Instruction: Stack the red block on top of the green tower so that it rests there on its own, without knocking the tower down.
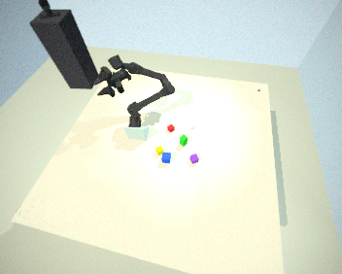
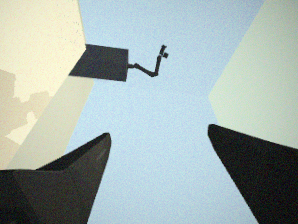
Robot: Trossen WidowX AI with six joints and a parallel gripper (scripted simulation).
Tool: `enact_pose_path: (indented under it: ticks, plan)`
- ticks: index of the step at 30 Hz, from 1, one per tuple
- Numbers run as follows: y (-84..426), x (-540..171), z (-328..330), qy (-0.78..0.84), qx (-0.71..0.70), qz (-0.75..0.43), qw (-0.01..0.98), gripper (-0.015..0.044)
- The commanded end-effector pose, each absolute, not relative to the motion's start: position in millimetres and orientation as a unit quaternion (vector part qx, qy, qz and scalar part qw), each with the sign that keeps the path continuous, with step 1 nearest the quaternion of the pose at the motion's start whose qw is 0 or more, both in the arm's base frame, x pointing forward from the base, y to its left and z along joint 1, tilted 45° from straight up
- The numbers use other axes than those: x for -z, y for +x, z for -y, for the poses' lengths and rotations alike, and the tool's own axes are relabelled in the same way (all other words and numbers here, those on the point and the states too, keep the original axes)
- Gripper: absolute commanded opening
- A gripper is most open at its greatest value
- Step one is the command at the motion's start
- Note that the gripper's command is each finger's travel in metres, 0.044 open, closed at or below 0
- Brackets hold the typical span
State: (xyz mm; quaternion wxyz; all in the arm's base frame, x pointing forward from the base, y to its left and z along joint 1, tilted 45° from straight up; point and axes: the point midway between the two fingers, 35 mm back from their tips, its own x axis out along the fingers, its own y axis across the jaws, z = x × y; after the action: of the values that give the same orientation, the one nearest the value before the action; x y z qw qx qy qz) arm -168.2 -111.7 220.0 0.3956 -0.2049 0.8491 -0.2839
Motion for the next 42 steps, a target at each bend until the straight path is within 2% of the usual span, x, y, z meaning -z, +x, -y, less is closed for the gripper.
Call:
enact_pose_path:
  ticks: [1,8,18,31,42]
  plan:
    - [-168,-220,112,-0.205,0.284,-0.848,0.397,0.0426]
    - [-161,-213,128,-0.21,0.304,-0.819,0.439,0.044]
    - [-127,-194,169,-0.202,0.341,-0.718,0.573,0.044]
    - [-63,-170,208,-0.132,0.322,-0.592,0.727,0.044]
    - [1,-151,220,-0.028,0.264,-0.511,0.818,0.044]
